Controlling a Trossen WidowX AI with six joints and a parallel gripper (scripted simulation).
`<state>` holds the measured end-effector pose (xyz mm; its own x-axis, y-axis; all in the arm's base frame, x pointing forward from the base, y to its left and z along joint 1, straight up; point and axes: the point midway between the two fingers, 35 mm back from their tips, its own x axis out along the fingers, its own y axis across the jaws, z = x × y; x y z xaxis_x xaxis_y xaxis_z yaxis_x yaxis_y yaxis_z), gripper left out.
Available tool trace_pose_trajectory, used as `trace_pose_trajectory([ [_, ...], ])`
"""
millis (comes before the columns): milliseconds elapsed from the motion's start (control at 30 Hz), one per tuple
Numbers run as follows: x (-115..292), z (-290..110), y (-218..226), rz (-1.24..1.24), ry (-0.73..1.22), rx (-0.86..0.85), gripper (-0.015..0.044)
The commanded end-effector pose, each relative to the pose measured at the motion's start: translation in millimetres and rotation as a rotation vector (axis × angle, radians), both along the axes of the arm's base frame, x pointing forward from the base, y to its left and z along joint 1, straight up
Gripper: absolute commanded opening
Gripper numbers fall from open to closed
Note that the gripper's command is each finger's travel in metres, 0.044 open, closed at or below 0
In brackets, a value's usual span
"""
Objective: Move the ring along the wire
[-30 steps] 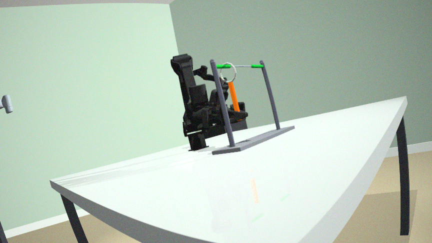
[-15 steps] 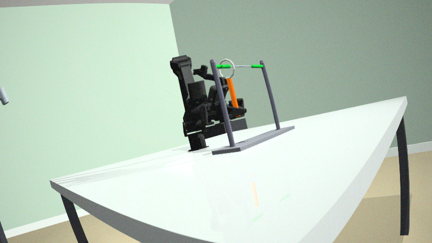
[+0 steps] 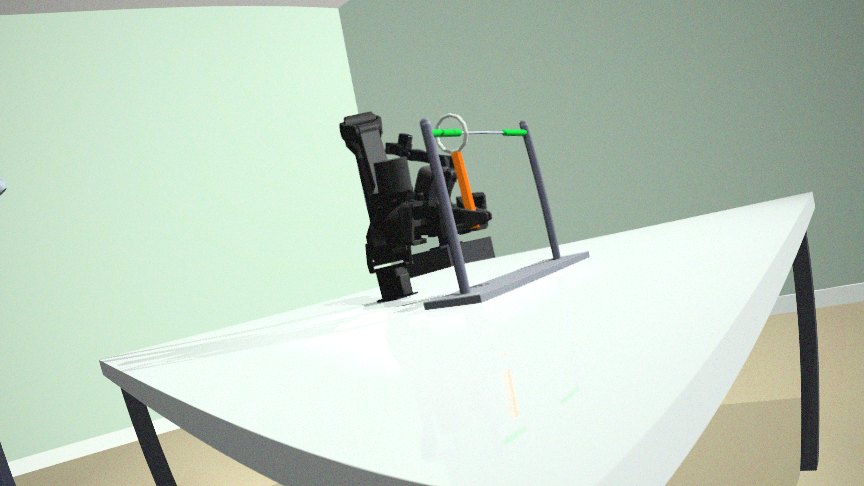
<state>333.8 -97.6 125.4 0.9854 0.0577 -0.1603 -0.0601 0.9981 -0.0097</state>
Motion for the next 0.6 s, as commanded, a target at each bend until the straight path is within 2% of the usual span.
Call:
trace_pose_trajectory([
  [0, 0, 0, 1, 0.006, -0.001, 0.0, -0.015],
  [567, 0, 0, 12, 0.01, 0.001, 0.0, -0.015],
])
